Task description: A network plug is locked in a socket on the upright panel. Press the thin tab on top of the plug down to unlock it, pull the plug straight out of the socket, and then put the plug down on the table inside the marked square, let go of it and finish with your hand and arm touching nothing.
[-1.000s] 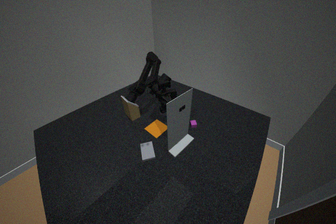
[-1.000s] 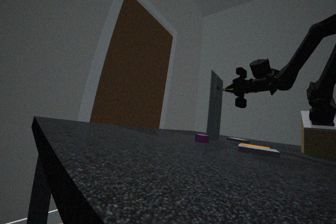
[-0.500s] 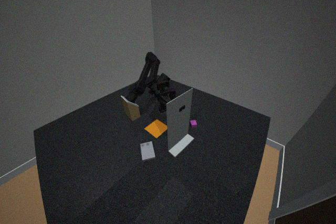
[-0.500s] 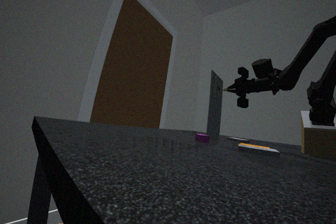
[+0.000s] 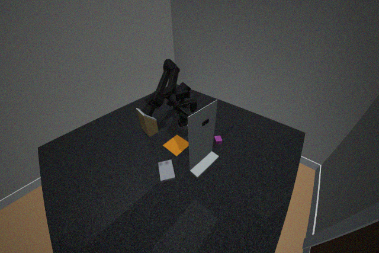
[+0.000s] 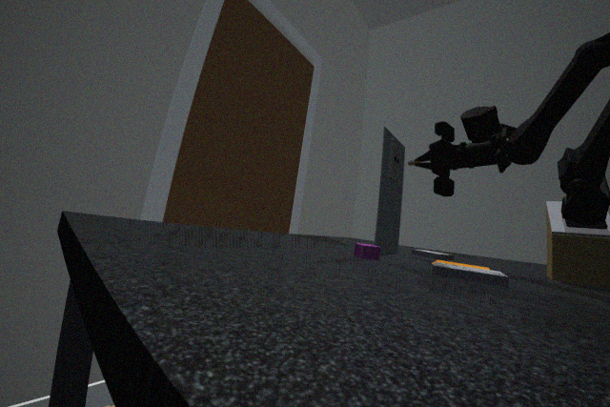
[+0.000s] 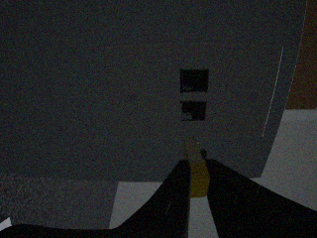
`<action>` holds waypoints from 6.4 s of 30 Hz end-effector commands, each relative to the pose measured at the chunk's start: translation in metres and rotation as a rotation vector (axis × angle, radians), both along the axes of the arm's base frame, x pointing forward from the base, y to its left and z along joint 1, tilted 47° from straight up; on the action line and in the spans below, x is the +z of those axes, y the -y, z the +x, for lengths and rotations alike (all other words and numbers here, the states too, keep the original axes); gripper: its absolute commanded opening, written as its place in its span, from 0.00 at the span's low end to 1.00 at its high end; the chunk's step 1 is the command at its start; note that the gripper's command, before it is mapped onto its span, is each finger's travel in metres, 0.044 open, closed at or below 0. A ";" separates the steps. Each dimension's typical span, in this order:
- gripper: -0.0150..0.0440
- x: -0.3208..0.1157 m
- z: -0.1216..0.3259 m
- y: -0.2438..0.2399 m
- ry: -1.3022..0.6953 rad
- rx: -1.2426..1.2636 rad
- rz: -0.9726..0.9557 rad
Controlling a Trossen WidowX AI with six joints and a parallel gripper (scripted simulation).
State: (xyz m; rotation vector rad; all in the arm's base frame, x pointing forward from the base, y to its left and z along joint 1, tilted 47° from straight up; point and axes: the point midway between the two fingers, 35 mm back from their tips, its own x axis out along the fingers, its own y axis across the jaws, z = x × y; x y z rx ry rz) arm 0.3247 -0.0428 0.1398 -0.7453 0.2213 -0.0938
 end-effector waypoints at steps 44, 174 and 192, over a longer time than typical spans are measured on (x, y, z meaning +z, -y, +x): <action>0.25 -0.002 -0.021 0.003 0.003 0.003 -0.002; 0.25 -0.142 -0.100 -0.105 -0.374 0.992 -0.002; 0.25 -0.150 -0.100 -0.111 -0.376 0.992 -0.004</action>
